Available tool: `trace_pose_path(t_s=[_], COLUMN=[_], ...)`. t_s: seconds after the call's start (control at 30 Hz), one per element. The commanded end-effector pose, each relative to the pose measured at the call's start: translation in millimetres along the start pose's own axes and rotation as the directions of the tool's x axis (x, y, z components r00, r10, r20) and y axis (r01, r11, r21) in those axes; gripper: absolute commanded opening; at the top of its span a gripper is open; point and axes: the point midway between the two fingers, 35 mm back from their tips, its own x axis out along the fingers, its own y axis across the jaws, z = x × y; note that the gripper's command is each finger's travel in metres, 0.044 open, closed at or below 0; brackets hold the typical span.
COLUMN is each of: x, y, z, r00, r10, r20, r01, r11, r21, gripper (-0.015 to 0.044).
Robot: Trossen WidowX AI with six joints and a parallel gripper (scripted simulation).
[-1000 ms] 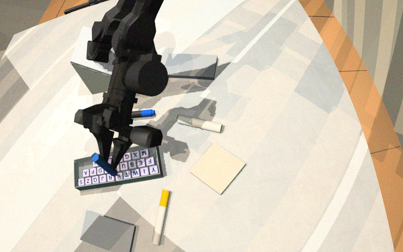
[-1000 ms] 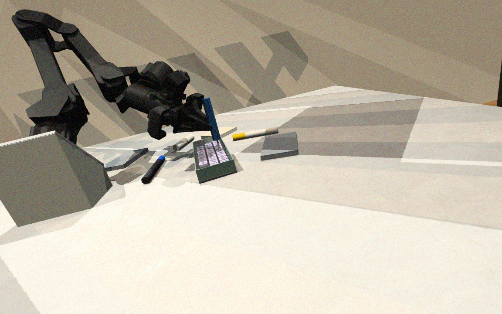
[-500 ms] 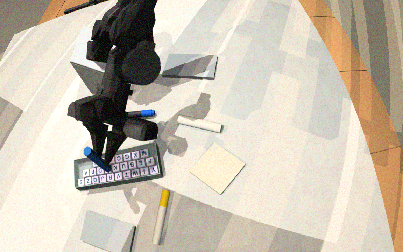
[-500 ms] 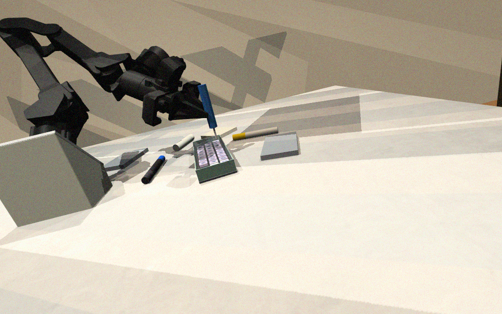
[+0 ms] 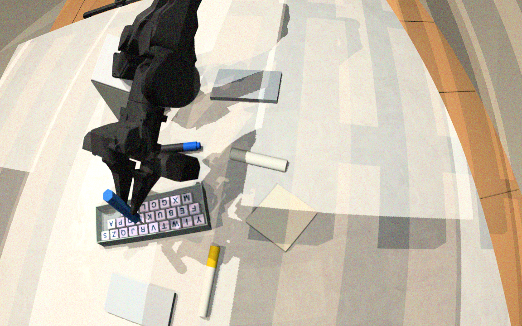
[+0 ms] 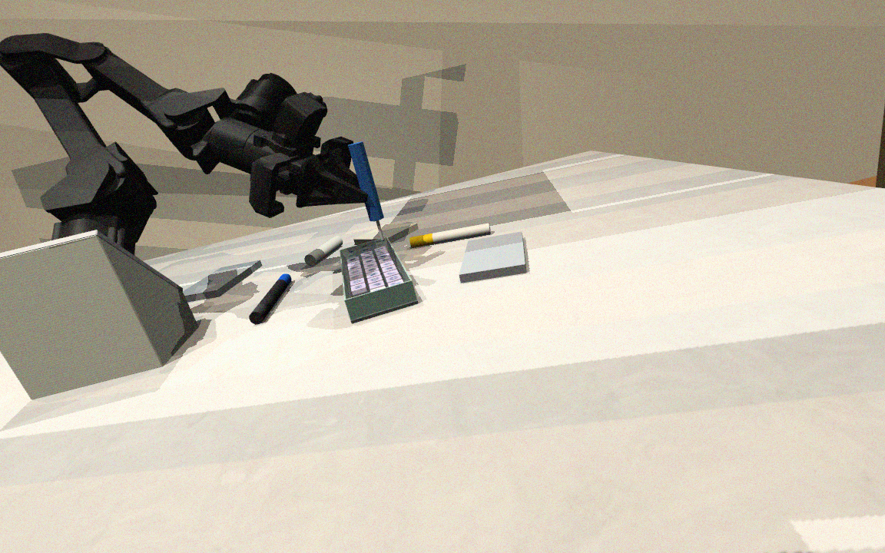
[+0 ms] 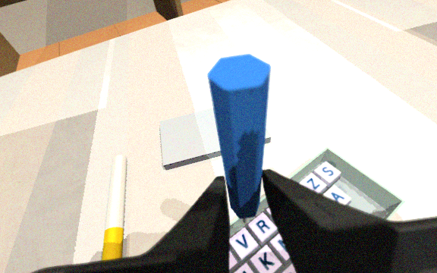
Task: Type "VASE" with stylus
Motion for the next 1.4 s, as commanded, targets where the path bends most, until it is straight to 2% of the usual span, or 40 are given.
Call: trace_pose_path(t_s=[0.0,0.67,1.3,1.37], x=[5.8,15.7,26.1,26.3], y=[-14.1,-81.9,-83.4,-83.5], z=[2.0,14.5,-2.3,-3.0], r00=[1.000,1.000,1.000,1.000], r10=[-0.012,-0.004,-0.004,-0.004], r20=[-0.006,-0.001,-0.001,-0.002], r01=[0.012,0.004,0.004,0.004], r11=[1.000,1.000,1.000,1.000], r21=[-0.004,-0.008,-0.008,-0.008], gripper=[0.0000,0.0000,0.0000,0.0053])
